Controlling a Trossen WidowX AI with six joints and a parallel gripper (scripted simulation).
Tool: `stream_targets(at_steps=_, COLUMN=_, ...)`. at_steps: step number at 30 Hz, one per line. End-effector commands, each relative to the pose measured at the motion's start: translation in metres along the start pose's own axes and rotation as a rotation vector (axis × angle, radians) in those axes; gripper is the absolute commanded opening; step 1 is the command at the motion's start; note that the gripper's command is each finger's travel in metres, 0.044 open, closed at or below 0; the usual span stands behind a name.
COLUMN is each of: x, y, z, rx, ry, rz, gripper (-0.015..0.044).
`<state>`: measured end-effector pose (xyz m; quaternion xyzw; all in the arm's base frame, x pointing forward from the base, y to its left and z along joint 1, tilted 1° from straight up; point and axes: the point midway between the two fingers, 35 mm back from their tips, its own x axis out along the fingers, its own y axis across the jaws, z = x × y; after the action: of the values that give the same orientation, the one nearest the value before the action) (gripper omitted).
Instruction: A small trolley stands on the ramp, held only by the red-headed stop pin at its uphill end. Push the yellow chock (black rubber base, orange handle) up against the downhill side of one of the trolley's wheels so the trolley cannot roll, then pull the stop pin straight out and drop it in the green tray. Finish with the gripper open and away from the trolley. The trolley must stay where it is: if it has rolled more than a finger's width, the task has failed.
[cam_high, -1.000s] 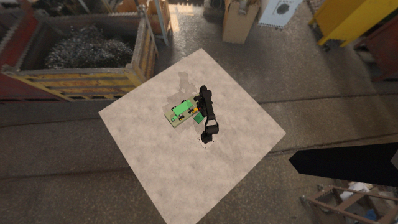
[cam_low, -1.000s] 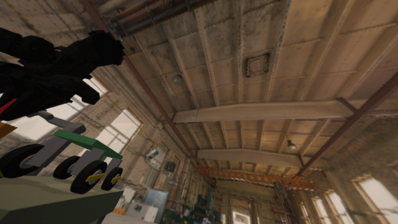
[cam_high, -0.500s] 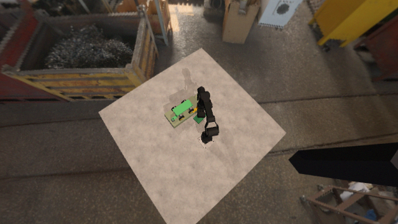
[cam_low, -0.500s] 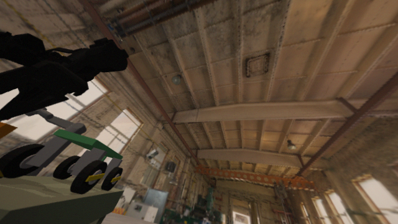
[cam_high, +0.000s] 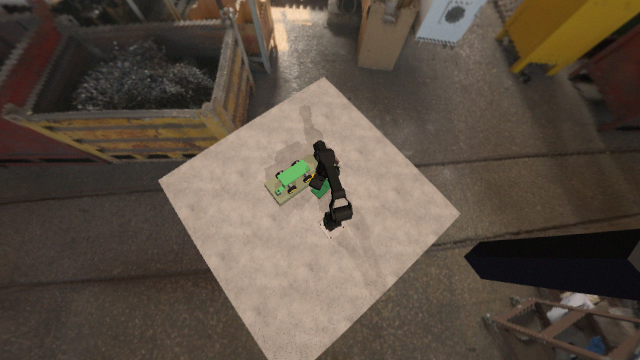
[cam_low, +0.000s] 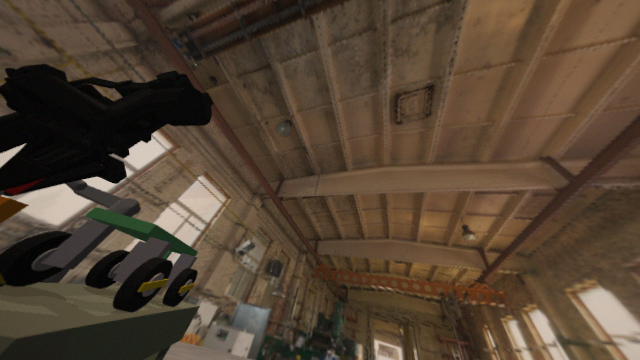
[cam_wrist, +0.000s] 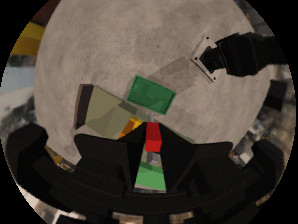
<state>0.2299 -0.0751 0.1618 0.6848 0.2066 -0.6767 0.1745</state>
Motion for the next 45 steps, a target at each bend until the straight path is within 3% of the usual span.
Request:
stream_targets(at_steps=1, x=-0.001, y=-0.001, z=-0.001, rx=0.135, ry=-0.008, rz=0.031, gripper=0.0)
stream_targets(at_steps=7, x=-0.002, y=-0.001, z=-0.002, rx=0.292, ry=-0.015, rz=0.063, gripper=0.0)
stream_targets(at_steps=31, x=0.019, y=-0.01, z=0.019, rx=0.324, ry=-0.021, rz=0.071, gripper=0.0)
stream_targets(at_steps=45, x=0.053, y=0.004, z=0.024, rx=0.321, ry=-0.048, rz=0.237, gripper=0.0)
